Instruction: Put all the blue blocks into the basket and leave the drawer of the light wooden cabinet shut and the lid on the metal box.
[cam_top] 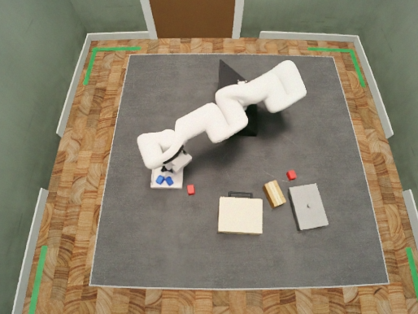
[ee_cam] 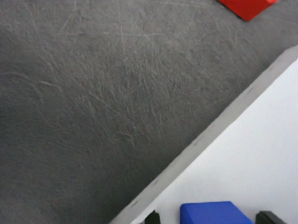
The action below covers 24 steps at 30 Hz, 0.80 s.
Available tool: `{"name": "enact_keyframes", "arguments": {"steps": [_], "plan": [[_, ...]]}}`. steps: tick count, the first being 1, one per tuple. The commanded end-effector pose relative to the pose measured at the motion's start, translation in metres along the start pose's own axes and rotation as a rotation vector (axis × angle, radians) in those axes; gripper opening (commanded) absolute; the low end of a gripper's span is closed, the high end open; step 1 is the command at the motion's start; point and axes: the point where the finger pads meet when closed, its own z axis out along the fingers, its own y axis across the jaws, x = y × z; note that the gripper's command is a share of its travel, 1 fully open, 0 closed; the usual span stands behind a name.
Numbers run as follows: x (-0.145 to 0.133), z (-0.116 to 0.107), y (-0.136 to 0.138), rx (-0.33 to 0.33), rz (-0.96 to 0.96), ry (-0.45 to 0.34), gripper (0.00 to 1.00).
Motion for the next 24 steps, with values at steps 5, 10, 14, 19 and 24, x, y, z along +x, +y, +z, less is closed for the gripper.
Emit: {"name": "enact_keyframes", "arguments": {"steps": [5, 10, 14, 19, 24], "plan": [[0.000, -0.002, 0.002, 0.047, -0.001, 0.012, 0.58], [0.000, -0.003, 0.002, 0.047, -0.001, 0.012, 0.58], [0.000, -0.007, 0.002, 0.047, -0.001, 0.012, 0.58], [0.000, -0.016, 0.003, 0.047, -0.001, 0.012, 0.58], [0.000, -0.025, 0.003, 0.047, -0.001, 0.012, 0.58]]}}
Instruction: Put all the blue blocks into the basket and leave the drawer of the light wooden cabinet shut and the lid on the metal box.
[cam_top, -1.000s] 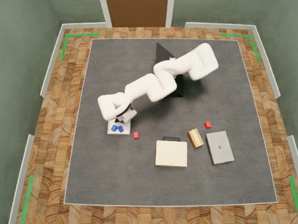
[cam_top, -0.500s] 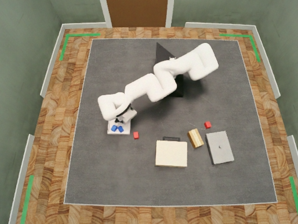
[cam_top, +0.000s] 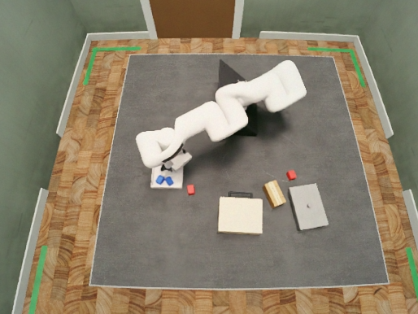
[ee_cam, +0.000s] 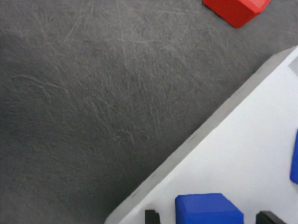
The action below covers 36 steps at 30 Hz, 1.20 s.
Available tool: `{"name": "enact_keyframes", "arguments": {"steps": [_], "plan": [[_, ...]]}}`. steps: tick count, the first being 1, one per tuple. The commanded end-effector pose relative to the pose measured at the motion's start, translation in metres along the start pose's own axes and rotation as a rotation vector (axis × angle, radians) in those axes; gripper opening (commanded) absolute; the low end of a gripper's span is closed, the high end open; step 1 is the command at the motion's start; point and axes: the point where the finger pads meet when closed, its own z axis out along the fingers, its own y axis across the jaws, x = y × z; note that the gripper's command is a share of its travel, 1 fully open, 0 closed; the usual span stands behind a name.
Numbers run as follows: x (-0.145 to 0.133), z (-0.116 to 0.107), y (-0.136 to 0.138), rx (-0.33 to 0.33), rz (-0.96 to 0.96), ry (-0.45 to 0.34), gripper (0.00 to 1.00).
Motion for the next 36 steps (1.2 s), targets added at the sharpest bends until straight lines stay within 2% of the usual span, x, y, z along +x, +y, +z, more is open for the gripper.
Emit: {"name": "enact_keyframes", "arguments": {"steps": [1, 12, 14, 26, 36], "plan": [[0.000, -0.014, 0.002, 0.045, -0.001, 0.011, 0.58], [-0.001, -0.062, 0.005, 0.045, -0.001, 0.011, 0.58], [-0.001, -0.062, 0.005, 0.045, -0.001, 0.011, 0.58], [-0.001, -0.119, 0.007, 0.045, -0.001, 0.011, 0.58], [-0.001, -0.138, 0.008, 0.045, -0.001, 0.011, 0.58]]}}
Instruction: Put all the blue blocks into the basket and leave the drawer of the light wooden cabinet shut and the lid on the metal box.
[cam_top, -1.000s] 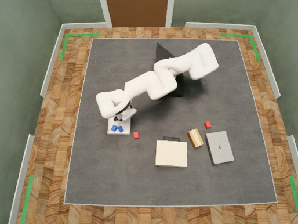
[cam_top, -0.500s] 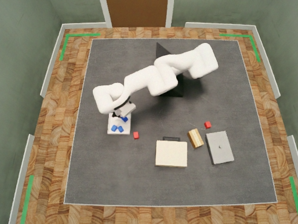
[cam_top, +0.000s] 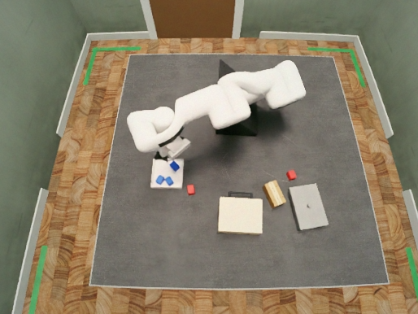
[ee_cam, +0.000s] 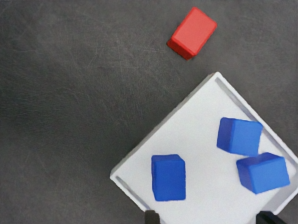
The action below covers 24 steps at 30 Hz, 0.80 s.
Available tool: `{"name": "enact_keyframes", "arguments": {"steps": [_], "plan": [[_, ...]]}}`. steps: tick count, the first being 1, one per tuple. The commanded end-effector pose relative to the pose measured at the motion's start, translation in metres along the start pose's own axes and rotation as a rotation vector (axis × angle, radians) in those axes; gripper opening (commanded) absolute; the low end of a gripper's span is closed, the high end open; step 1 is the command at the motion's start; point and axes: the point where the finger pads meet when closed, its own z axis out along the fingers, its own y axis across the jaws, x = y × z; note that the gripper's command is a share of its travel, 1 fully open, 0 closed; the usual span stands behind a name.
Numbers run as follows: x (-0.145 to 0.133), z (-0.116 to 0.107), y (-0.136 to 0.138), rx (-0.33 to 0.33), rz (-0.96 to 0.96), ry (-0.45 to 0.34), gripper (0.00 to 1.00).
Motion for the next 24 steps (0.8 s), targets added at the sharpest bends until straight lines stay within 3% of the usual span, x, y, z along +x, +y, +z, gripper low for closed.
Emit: {"name": "enact_keyframes", "arguments": {"steps": [1, 15, 16, 18, 24], "plan": [[0.000, -0.011, 0.003, 0.079, -0.001, 0.019, 0.58], [0.006, -0.017, 0.003, 0.078, -0.015, 0.018, 0.58], [0.019, -0.019, 0.003, 0.076, -0.042, 0.016, 0.58], [0.071, -0.028, -0.002, 0.069, -0.148, 0.012, 0.58], [0.131, -0.028, -0.031, 0.064, -0.487, 0.026, 0.58]]}}
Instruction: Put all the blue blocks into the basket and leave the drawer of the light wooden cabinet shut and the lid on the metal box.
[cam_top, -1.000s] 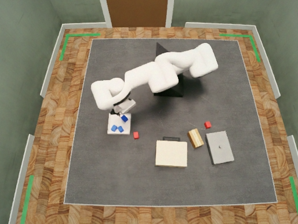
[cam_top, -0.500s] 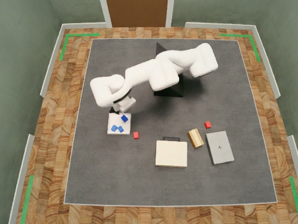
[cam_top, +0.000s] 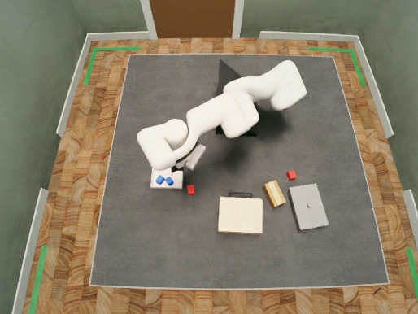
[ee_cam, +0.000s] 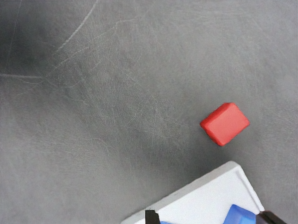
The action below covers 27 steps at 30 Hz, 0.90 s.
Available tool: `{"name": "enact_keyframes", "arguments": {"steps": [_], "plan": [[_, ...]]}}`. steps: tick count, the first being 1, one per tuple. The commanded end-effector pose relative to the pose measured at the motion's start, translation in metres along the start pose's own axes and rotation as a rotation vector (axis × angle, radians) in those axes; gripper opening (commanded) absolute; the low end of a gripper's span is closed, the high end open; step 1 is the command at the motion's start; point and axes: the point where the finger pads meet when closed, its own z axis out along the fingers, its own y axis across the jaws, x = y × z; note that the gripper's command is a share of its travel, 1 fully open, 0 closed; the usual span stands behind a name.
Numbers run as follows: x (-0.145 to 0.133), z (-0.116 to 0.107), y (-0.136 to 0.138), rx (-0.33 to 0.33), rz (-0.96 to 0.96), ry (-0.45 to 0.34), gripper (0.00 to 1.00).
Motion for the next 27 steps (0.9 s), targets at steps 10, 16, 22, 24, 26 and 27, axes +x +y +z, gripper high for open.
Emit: {"name": "enact_keyframes", "arguments": {"steps": [10, 16, 22, 24, 26, 27], "plan": [[0.160, 0.003, -0.018, -0.012, -0.472, 0.009, 0.58], [0.225, 0.005, -0.028, -0.012, -0.472, 0.009, 0.58], [0.257, 0.004, -0.042, -0.012, -0.472, 0.009, 0.58], [0.257, 0.004, -0.042, -0.012, -0.472, 0.009, 0.58], [0.257, 0.004, -0.042, -0.012, -0.472, 0.009, 0.58], [0.257, 0.004, -0.042, -0.012, -0.472, 0.009, 0.58]]}}
